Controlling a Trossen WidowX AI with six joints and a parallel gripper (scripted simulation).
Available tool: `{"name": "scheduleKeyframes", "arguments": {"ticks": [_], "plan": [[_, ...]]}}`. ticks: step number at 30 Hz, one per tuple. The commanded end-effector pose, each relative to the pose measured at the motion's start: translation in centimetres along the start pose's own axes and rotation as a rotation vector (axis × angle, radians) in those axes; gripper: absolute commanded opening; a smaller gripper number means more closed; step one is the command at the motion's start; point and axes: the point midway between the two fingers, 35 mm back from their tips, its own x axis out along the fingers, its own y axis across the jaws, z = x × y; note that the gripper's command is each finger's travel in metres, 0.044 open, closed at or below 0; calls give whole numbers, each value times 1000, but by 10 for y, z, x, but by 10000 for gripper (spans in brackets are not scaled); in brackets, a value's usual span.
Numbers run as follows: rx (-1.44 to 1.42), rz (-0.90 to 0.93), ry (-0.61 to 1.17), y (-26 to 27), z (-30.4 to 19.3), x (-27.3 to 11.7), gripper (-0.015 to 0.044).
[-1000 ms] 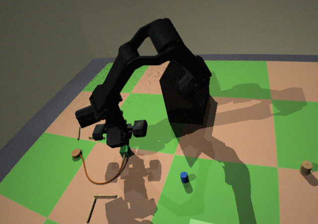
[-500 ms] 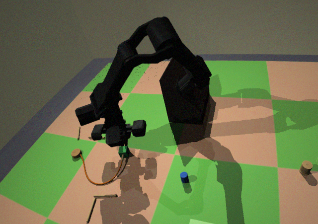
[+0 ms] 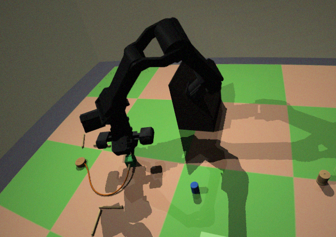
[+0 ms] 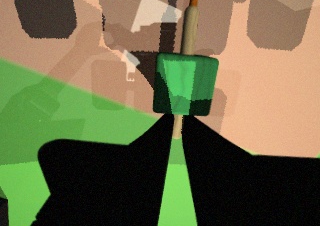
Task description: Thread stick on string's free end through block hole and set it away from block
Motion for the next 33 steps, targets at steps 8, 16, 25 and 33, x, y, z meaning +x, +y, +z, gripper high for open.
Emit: {"name": "scheduleKeyframes", "arguments": {"ticks": [8, 16, 25, 33], "plan": [[-5, -3, -2, 1, 0, 1, 0], [-8, -7, -2, 1, 1, 1, 0], [-7, -10, -3, 1, -8, 1, 0], [-6, -17, -2, 1, -15, 2, 0]]}}
